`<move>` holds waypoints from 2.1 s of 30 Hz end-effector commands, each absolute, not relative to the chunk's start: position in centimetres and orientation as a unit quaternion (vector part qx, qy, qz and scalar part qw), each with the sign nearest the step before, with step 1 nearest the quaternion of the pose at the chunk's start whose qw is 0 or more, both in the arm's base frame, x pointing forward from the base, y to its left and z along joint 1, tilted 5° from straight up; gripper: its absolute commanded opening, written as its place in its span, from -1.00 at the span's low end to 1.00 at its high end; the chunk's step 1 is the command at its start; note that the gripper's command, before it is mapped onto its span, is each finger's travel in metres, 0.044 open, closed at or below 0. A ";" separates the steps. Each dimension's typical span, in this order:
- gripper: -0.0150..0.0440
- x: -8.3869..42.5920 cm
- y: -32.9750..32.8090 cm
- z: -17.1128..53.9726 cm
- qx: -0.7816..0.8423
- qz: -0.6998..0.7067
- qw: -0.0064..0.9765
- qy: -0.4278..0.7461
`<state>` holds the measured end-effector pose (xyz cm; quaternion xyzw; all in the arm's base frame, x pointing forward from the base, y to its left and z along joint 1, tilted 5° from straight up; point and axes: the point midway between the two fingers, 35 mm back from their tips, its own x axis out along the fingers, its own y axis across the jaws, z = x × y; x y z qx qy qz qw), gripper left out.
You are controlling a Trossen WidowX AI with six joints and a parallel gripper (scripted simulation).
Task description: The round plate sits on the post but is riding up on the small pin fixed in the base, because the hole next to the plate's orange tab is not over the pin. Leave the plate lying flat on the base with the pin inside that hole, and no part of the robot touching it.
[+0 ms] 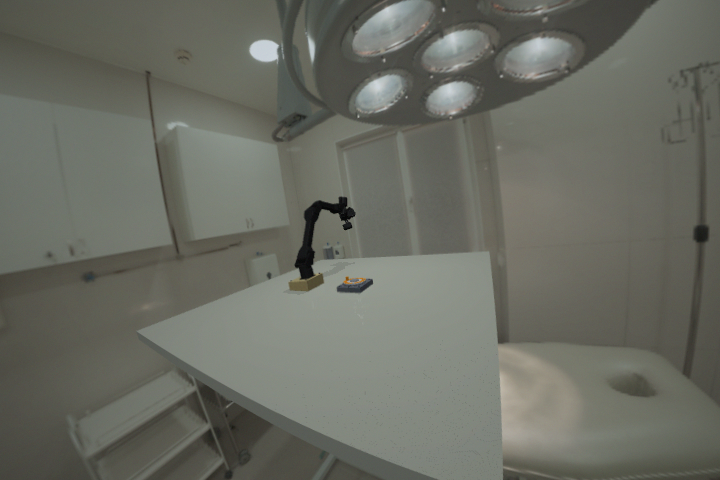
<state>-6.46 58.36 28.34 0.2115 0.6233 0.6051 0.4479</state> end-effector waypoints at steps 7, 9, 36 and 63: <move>0.24 5.2 55.8 24.2 0.206 0.531 0.559 0.602; 0.06 7.4 54.9 23.4 0.203 0.513 0.580 0.599; -0.49 28.7 13.1 7.6 0.032 0.065 0.740 0.669; -0.49 23.7 3.7 0.9 0.003 -0.007 0.686 0.728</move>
